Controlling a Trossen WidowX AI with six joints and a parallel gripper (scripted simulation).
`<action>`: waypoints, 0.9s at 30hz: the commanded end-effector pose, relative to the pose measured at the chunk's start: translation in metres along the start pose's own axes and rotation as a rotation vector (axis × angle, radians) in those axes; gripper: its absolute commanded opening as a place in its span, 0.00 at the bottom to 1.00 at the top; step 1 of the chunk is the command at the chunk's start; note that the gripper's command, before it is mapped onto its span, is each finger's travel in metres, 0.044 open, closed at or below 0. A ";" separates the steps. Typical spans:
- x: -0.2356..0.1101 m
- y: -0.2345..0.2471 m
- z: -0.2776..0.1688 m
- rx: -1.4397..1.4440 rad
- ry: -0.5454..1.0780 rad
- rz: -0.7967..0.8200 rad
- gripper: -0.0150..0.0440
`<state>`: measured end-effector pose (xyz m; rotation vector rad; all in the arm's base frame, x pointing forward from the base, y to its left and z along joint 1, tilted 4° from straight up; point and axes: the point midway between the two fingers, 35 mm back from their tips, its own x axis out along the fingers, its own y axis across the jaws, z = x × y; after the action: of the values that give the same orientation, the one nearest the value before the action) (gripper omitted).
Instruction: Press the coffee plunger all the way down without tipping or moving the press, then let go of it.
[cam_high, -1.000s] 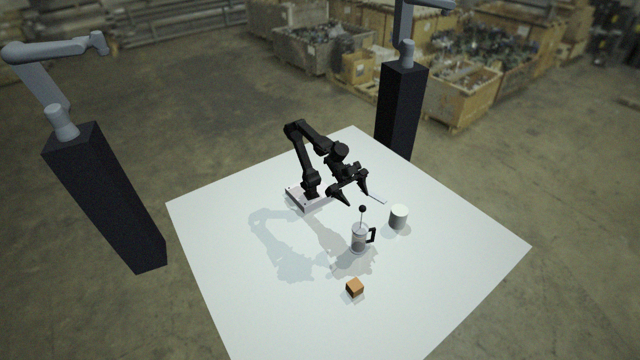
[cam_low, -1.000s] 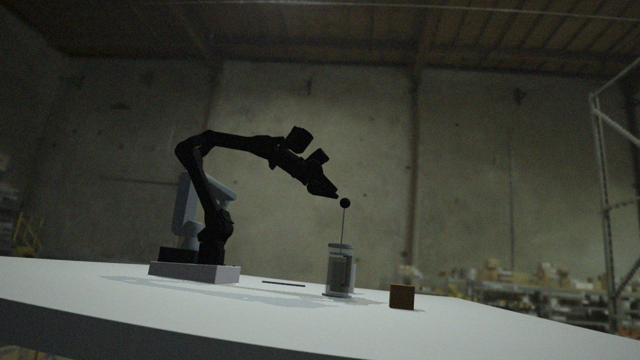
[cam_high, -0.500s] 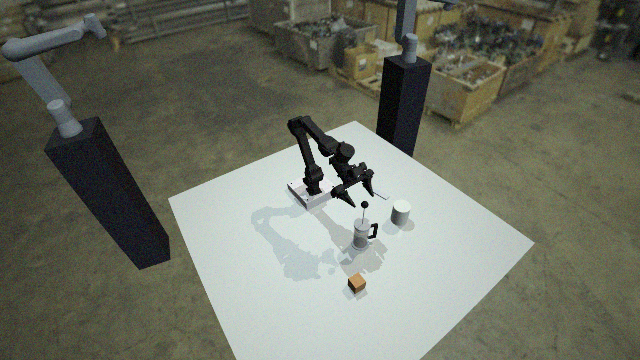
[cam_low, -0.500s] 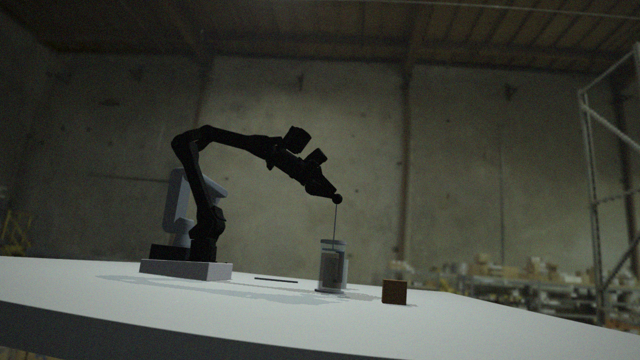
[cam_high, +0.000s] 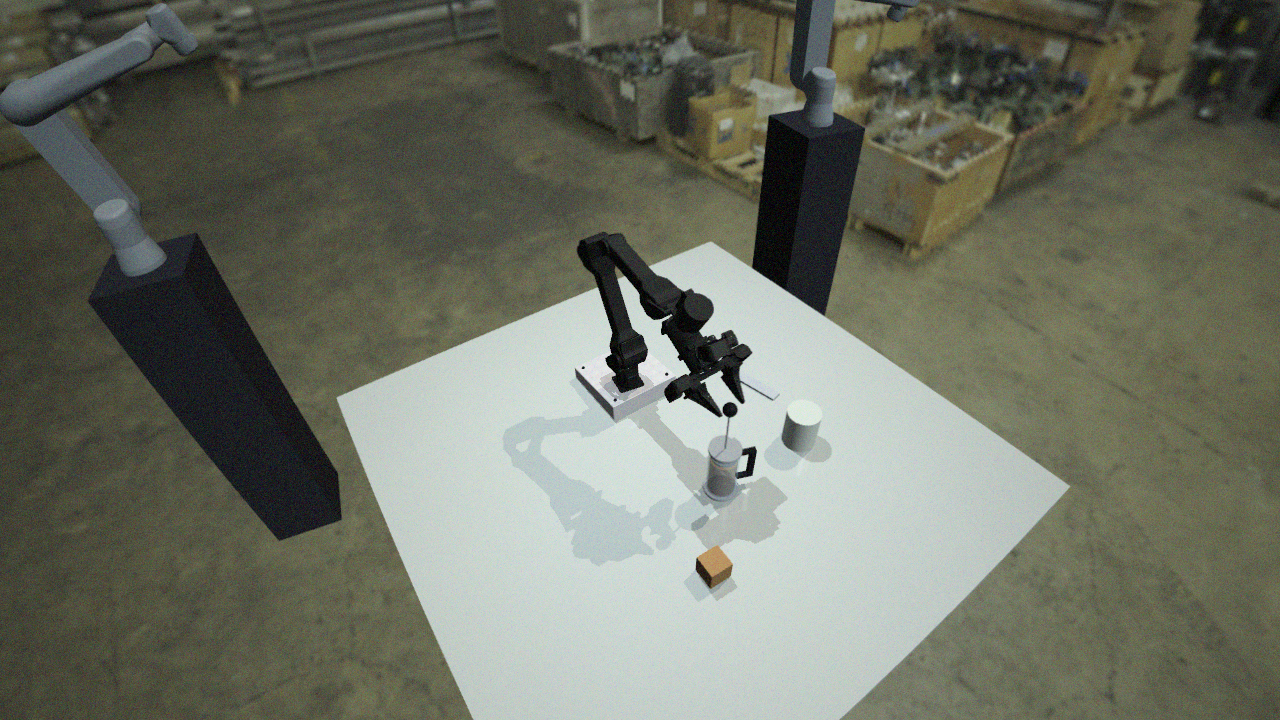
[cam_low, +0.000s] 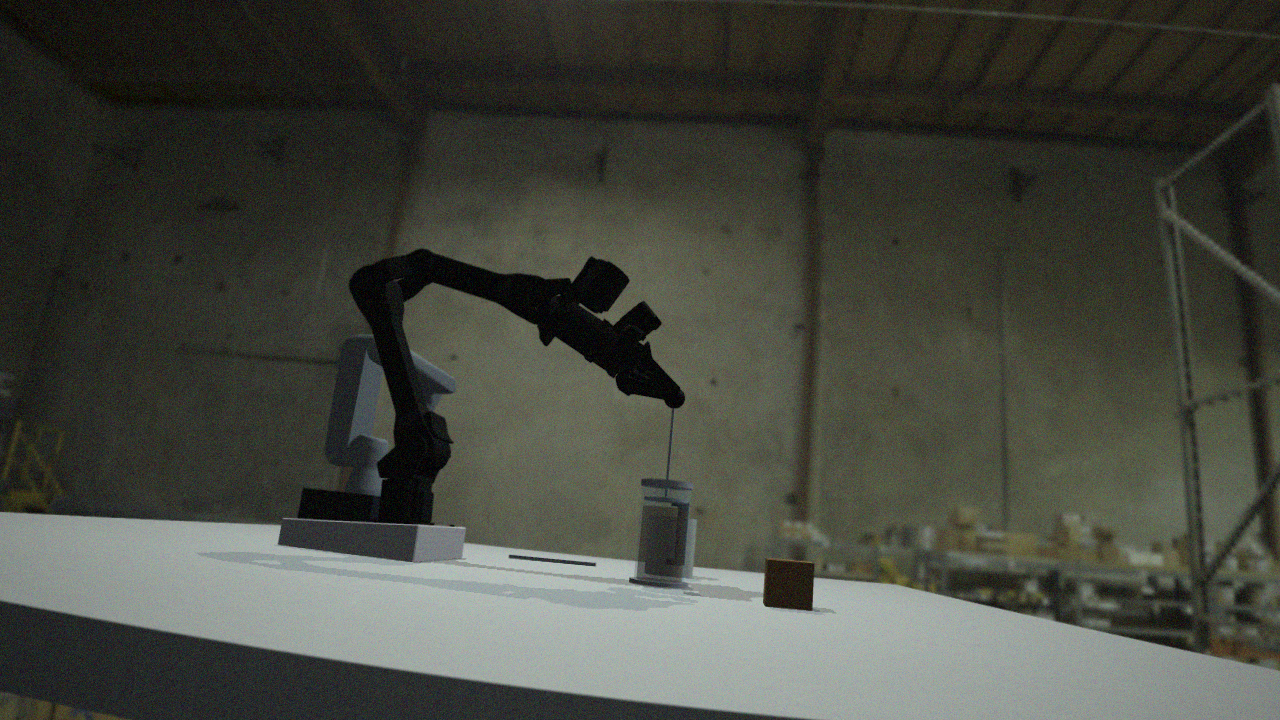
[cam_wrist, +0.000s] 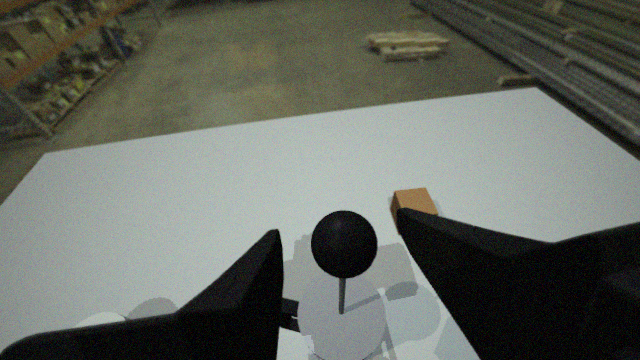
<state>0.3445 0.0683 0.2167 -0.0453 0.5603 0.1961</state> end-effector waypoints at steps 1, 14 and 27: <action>0.002 -0.001 -0.002 -0.004 0.007 -0.004 0.51; 0.003 -0.001 -0.002 -0.004 0.007 -0.004 0.46; 0.016 -0.001 -0.017 -0.004 0.006 -0.004 0.46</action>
<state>0.3487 0.0688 0.2123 -0.0436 0.5300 0.1939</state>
